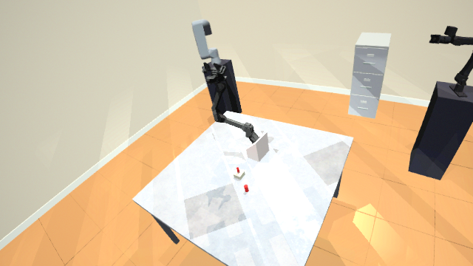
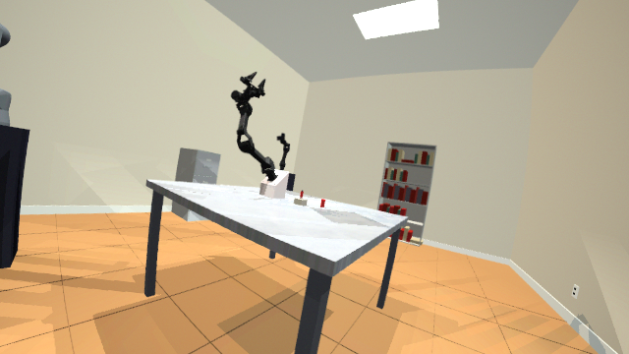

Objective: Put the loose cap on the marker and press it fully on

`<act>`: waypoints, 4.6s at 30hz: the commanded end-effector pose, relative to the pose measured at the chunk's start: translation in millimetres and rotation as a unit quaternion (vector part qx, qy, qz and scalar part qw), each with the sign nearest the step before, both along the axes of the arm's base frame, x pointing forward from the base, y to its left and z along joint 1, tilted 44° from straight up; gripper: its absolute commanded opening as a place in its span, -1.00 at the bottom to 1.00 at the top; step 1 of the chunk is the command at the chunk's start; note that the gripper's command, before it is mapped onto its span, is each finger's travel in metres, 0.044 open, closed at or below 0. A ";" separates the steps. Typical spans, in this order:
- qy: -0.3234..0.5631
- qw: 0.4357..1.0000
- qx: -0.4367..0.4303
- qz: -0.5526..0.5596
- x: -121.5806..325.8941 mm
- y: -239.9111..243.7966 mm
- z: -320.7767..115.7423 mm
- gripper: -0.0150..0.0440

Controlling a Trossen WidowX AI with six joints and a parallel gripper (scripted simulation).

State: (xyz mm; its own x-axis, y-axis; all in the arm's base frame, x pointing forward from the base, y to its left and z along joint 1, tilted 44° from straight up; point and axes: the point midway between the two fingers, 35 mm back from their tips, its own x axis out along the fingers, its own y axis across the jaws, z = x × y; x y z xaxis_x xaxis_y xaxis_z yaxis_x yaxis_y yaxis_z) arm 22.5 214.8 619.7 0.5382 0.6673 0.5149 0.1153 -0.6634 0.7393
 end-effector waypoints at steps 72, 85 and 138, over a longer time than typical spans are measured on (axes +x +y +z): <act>0.165 0.061 -0.954 0.245 348.3 -113.4 -694.9 0.30; 0.165 0.061 -0.954 0.244 347.9 -135.4 -722.4 0.30; 0.166 0.059 -0.954 0.244 346.8 -181.0 -773.0 -0.21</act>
State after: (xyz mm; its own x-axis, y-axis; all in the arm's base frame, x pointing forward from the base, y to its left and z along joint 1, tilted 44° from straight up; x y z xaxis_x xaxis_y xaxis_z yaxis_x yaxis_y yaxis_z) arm 369.5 34.0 -153.1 -0.0166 -0.6797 -0.7333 -0.0009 0.7334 -0.6798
